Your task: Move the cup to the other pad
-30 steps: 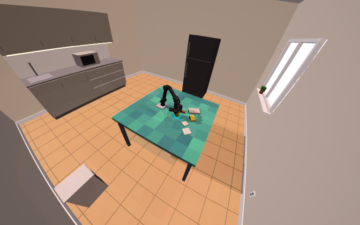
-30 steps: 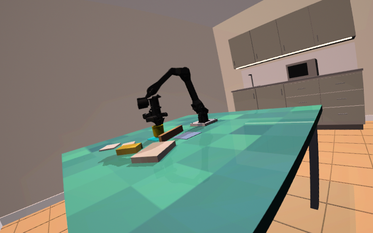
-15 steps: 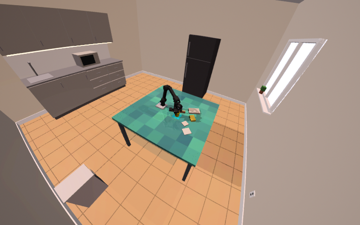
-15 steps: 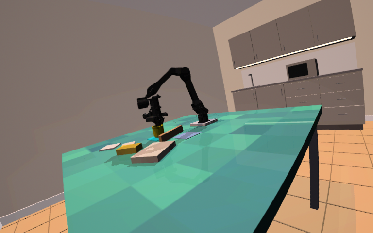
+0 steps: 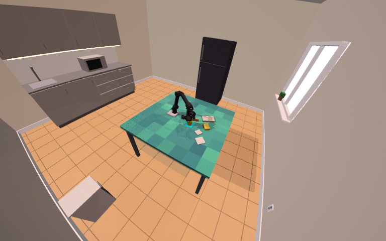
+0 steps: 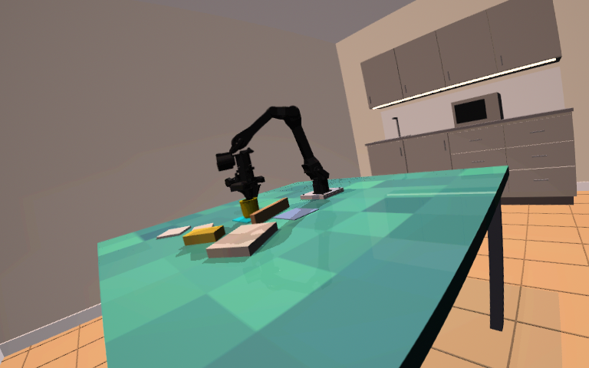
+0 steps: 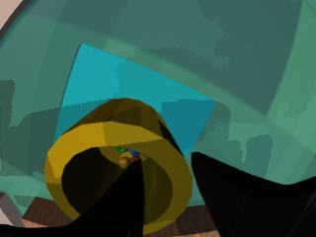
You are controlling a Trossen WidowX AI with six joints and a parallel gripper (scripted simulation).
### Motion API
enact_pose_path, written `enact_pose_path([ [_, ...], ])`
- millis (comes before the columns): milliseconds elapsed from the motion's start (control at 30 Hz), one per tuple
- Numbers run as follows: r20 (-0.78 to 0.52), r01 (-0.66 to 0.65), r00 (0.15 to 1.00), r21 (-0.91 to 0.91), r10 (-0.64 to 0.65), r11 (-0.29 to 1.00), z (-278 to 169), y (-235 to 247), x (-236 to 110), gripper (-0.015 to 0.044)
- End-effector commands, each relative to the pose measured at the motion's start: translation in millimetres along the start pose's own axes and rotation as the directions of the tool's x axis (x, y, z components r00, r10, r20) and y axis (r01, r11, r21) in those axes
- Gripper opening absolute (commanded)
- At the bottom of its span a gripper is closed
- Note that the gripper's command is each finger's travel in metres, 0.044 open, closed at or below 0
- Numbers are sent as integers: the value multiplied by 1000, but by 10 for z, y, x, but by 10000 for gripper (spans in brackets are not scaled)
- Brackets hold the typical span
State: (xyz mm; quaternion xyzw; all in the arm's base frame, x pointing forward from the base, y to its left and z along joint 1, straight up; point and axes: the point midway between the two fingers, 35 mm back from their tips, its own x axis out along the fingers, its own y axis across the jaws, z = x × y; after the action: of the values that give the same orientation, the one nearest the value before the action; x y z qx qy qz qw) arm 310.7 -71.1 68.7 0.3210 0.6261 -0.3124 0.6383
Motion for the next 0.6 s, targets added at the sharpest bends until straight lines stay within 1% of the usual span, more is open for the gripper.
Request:
enact_pose_path([
  [0,4,-3,1000,-1,3,1000,12,10,-59,147],
  [567,4,-1,1000,-3,1,1000,13,14,-278,147],
])
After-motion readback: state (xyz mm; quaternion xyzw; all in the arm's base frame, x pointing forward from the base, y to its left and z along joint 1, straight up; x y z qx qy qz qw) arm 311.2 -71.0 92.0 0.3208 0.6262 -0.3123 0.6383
